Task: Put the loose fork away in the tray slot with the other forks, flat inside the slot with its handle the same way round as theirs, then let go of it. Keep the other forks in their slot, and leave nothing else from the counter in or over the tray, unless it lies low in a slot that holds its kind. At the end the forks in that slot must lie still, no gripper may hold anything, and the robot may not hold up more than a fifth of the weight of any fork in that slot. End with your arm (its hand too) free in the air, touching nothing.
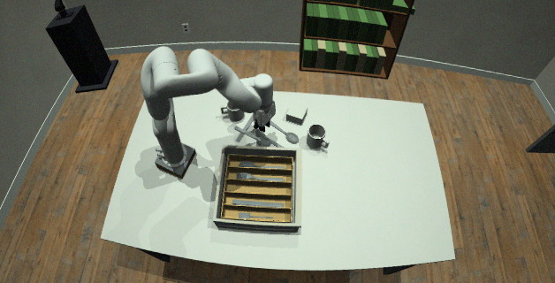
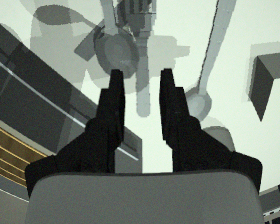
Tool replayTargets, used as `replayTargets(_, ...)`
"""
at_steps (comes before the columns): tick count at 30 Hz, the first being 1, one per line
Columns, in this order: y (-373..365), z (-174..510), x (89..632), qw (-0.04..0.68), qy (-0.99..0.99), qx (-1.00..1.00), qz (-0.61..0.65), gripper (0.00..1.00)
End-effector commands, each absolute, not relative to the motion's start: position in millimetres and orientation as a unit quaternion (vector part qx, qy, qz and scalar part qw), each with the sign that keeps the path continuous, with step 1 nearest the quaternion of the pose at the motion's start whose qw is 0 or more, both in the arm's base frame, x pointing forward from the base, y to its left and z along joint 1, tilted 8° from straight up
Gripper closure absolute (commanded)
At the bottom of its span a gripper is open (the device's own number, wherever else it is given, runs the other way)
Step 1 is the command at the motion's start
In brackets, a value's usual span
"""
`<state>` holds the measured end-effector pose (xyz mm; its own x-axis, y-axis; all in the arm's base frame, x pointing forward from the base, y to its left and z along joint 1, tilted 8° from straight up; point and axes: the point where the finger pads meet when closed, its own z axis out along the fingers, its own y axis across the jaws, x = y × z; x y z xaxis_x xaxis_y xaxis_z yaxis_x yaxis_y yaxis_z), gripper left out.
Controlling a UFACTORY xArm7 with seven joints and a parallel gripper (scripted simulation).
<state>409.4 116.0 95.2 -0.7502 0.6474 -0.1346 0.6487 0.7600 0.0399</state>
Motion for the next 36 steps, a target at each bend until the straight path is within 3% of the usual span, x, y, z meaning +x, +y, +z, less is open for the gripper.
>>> replayTargets(1, 116.5, 96.7, 410.7, 0.072, 0.935, 0.346, -0.003, 0.72)
replayTargets(36, 116.2, 93.0, 411.2, 0.071, 0.936, 0.344, -0.003, 0.72)
